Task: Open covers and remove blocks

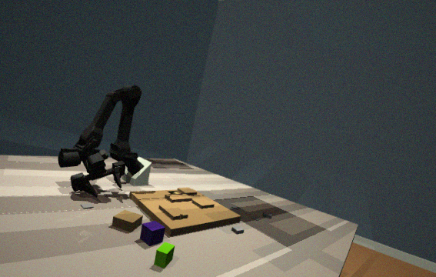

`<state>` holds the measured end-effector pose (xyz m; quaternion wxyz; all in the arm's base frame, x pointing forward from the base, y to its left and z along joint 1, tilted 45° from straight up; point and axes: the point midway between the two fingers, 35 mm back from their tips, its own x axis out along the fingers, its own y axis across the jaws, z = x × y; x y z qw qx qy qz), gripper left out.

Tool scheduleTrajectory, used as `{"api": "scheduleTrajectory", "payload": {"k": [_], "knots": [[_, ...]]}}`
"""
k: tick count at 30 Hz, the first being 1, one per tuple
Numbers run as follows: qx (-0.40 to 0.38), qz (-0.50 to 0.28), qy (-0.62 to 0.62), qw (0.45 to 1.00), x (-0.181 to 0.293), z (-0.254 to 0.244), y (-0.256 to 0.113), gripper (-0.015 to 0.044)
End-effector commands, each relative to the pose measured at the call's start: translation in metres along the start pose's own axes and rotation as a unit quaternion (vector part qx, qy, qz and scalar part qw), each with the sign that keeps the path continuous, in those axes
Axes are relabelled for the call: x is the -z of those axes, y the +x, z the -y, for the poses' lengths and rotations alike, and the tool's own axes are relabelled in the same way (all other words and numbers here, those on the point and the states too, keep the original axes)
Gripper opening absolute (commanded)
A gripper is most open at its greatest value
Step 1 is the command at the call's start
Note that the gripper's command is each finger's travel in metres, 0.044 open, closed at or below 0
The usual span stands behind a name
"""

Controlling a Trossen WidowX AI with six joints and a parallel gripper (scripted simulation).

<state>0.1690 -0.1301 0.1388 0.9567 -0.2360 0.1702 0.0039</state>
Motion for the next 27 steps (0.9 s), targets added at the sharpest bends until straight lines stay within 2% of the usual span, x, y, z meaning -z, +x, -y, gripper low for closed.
{"api": "scheduleTrajectory", "payload": {"k": [1, 15, 27], "knots": [[-0.001, 0.0, 0.001, 1.0, 0.0, 0.0, 0.0, 0.0374], [-0.094, -0.036, 0.067, 0.993, -0.017, -0.016, 0.028, 0.0006], [-0.192, -0.102, 0.141, 0.966, -0.039, -0.044, 0.063, 0.0]]}}
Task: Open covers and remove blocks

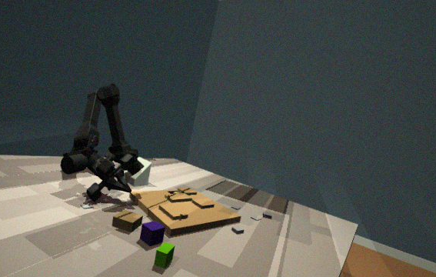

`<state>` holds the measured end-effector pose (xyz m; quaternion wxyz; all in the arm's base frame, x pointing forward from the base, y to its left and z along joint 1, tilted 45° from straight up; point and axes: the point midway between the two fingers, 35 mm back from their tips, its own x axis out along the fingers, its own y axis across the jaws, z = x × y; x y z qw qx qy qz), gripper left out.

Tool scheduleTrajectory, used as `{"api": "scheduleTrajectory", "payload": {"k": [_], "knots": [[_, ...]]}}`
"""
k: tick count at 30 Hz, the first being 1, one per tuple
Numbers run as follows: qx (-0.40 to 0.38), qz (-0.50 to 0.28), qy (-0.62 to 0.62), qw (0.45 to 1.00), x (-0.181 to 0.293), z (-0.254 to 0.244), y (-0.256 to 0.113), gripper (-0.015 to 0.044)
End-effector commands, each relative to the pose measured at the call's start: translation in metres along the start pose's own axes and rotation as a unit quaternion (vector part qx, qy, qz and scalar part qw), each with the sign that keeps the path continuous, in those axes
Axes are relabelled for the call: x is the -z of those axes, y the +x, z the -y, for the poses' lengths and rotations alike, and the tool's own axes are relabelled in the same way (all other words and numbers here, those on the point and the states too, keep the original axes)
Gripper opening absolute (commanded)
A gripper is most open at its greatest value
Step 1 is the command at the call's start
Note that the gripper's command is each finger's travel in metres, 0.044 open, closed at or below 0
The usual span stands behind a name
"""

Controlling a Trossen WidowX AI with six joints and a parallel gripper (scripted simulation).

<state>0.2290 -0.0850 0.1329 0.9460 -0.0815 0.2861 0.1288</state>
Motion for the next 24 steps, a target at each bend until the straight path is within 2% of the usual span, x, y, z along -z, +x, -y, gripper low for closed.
{"api": "scheduleTrajectory", "payload": {"k": [1, 13, 24], "knots": [[-0.025, -0.028, 0.026, 0.999, -0.005, -0.006, 0.012, 0.0], [-0.074, -0.18, 0.125, 0.973, -0.006, -0.034, 0.059, 0.0], [-0.031, -0.363, 0.173, 0.915, 0.007, -0.07, 0.101, 0.0]]}}
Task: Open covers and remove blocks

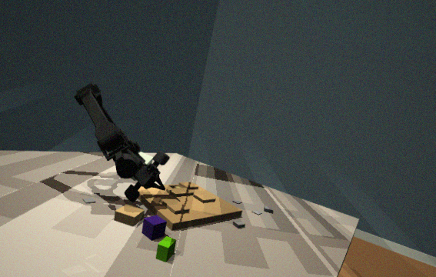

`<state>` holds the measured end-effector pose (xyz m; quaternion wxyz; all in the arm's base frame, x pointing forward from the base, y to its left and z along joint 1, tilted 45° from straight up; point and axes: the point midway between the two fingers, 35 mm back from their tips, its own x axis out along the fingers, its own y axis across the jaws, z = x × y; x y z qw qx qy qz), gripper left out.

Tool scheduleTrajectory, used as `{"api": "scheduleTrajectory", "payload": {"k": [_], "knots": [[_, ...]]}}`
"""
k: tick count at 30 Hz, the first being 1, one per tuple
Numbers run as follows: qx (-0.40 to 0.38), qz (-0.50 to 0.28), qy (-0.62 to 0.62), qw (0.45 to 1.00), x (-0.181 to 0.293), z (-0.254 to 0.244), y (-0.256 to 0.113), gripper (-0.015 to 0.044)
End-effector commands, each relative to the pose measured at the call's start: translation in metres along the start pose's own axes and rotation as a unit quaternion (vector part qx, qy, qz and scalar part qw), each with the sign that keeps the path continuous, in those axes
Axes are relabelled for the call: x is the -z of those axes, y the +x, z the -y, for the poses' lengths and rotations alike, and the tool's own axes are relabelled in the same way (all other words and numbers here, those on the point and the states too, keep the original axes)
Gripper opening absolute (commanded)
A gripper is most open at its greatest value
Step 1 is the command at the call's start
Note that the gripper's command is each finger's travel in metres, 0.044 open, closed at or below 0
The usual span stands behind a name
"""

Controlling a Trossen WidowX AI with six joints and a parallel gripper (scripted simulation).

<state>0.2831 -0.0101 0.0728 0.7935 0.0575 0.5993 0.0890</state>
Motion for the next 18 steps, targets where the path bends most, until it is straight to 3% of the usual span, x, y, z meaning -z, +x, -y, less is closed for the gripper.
{"api": "scheduleTrajectory", "payload": {"k": [1, 9, 18], "knots": [[0.029, -0.05, 0.015, 0.998, -0.001, -0.011, 0.015, 0.0], [0.123, -0.132, 0.032, 0.983, 0.002, -0.04, 0.045, 0.0], [0.252, -0.159, 0.003, 0.955, 0.005, -0.077, 0.083, 0.0]]}}
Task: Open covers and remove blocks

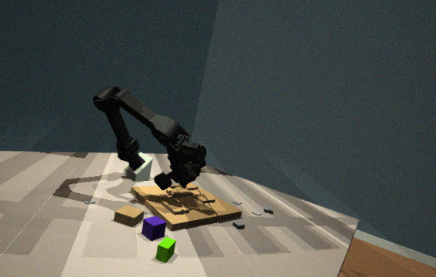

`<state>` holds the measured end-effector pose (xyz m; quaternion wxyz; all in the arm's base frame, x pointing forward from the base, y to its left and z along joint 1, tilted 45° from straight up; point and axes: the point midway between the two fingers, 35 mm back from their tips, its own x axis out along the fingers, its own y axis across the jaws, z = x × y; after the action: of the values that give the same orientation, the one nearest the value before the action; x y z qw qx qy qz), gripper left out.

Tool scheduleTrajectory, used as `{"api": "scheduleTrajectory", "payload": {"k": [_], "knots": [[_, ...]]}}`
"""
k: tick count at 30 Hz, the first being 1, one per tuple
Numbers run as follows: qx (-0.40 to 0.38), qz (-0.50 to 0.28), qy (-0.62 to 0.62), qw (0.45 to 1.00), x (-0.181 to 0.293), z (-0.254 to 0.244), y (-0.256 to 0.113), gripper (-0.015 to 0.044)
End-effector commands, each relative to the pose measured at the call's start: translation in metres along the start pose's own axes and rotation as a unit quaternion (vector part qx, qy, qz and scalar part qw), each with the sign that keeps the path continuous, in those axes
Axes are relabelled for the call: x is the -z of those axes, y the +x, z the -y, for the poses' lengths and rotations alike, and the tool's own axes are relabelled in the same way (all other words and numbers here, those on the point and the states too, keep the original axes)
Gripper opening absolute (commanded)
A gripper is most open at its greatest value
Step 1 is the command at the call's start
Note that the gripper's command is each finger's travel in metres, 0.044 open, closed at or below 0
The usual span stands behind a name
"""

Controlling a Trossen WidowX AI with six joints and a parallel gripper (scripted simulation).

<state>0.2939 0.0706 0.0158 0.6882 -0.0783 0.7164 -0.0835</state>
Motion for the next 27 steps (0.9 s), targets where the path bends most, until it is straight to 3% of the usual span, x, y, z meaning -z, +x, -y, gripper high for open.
{"api": "scheduleTrajectory", "payload": {"k": [1, 12, 27], "knots": [[0.054, 0.001, -0.003, 0.999, -0.001, -0.019, 0.005, 0.0], [0.25, 0.085, 0.003, 0.964, 0.002, -0.082, 0.01, 0.0], [0.26, 0.094, 0.002, 0.961, 0.003, -0.086, 0.01, 0.0]]}}
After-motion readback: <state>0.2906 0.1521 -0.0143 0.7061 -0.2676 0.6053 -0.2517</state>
